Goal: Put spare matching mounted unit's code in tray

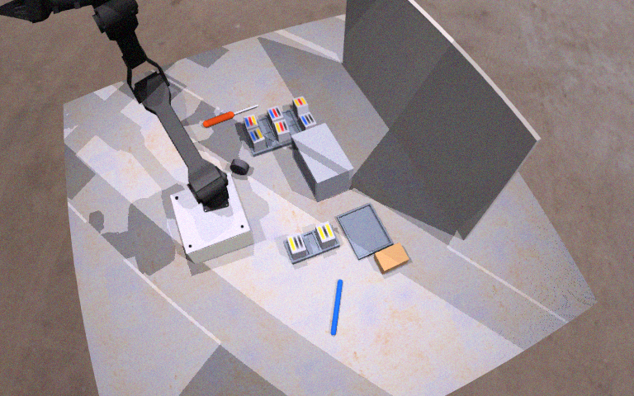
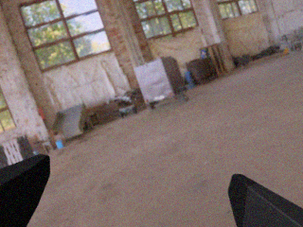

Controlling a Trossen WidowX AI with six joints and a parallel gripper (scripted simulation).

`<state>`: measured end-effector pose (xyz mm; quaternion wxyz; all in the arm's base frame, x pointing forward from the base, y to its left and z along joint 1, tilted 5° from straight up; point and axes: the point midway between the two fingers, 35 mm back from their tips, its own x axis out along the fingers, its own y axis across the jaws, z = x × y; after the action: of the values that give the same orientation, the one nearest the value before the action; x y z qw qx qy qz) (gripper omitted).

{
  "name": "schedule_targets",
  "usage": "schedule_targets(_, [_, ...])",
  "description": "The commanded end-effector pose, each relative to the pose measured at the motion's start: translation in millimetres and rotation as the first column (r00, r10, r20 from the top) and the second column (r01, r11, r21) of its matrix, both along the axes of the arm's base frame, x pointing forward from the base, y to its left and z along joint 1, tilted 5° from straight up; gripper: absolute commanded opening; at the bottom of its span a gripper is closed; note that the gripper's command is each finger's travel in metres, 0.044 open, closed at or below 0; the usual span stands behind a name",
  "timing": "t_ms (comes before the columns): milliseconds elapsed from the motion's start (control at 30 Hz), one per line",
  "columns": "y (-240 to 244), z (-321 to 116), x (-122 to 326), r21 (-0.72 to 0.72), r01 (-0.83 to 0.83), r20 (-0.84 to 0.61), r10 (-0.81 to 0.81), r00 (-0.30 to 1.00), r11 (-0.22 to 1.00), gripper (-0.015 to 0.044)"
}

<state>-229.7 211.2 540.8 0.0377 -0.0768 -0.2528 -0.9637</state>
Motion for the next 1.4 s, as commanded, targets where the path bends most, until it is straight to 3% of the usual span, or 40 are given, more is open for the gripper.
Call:
schedule_targets(0, [0, 0, 0, 0.0, 0.0, 0.0, 0.0, 1.0, 1.0, 0.0426])
schedule_targets(233, [-7, 5, 0, -0.006, -0.006, -0.011, 0.006, 1.0, 1.0, 0.044])
schedule_targets(700, [-142, 100, 34, 0.107, -0.171, -0.307, 0.196, 0.931, 0.979, 0.044])
schedule_targets(1033, [-254, 146, 111, 0.264, -0.351, -0.498, 0.439, 0.748, 0.898, 0.044])
schedule_targets(1367, [-348, 155, 227, 0.463, -0.518, -0.586, 0.687, 0.43, 0.719, 0.044])
